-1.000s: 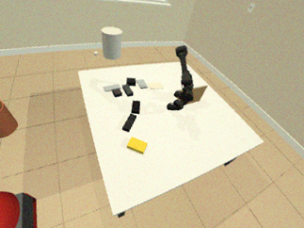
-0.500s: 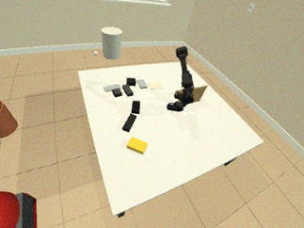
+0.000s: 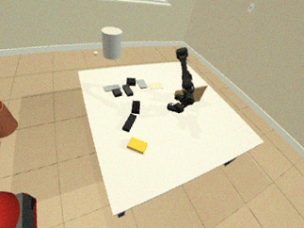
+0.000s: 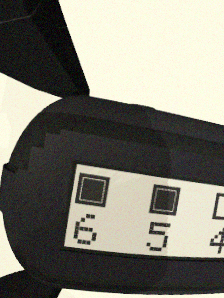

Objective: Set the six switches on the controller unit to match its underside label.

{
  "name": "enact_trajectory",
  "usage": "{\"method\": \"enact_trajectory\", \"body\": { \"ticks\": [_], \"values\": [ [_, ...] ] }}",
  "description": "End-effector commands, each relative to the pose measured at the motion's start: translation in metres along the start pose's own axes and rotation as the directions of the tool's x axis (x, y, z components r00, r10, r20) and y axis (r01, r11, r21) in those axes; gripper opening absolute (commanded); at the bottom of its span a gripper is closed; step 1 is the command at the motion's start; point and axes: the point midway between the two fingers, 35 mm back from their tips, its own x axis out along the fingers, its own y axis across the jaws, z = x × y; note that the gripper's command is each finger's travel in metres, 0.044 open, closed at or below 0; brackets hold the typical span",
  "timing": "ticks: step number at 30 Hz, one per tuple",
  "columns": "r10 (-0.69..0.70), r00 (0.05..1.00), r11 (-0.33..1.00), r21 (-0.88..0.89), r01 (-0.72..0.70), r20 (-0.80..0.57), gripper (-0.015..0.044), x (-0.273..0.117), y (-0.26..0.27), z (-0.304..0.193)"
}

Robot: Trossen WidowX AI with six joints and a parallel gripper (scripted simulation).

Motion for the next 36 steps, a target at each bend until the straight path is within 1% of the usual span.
{"method": "enact_trajectory", "body": {
  "ticks": [1, 36],
  "values": [
    [-0.001, 1.000, 1.000, 0.005, 0.001, 0.002, 0.0338, 0.002, 0.000, -0.001],
    [0.000, 1.000, 1.000, 0.006, 0.000, 0.002, 0.0338, 0.027, 0.000, -0.009]
  ]
}}
